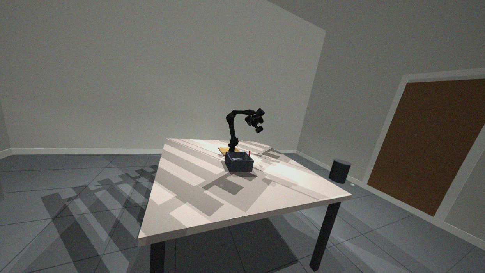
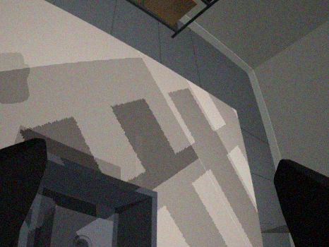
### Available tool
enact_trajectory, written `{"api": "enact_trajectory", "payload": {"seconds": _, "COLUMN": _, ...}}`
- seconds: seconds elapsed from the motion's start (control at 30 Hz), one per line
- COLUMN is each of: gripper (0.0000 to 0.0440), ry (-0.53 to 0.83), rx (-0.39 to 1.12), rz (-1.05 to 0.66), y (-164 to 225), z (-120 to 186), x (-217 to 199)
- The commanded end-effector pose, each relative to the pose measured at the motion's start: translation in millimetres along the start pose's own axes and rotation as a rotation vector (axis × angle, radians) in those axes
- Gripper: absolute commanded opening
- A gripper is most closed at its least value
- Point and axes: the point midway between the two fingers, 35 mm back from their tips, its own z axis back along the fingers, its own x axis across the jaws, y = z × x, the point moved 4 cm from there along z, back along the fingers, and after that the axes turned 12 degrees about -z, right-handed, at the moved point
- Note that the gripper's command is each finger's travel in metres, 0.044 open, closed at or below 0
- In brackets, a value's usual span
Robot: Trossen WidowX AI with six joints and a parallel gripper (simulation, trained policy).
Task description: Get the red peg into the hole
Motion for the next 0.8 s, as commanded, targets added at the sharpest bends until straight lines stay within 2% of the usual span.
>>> {"api": "enact_trajectory", "payload": {"seconds": 0.0, "gripper": 0.044, "ry": -0.05, "rx": 0.07, "rz": -0.094, "y": 19, "z": -2, "x": 7}}
{"api": "enact_trajectory", "payload": {"seconds": 0.4, "gripper": 0.044, "ry": -0.134, "rx": 0.371, "rz": -0.385, "y": 85, "z": -1, "x": 36}}
{"api": "enact_trajectory", "payload": {"seconds": 0.77, "gripper": 0.044, "ry": -0.082, "rx": 0.697, "rz": -0.596, "y": 148, "z": 10, "x": 65}}
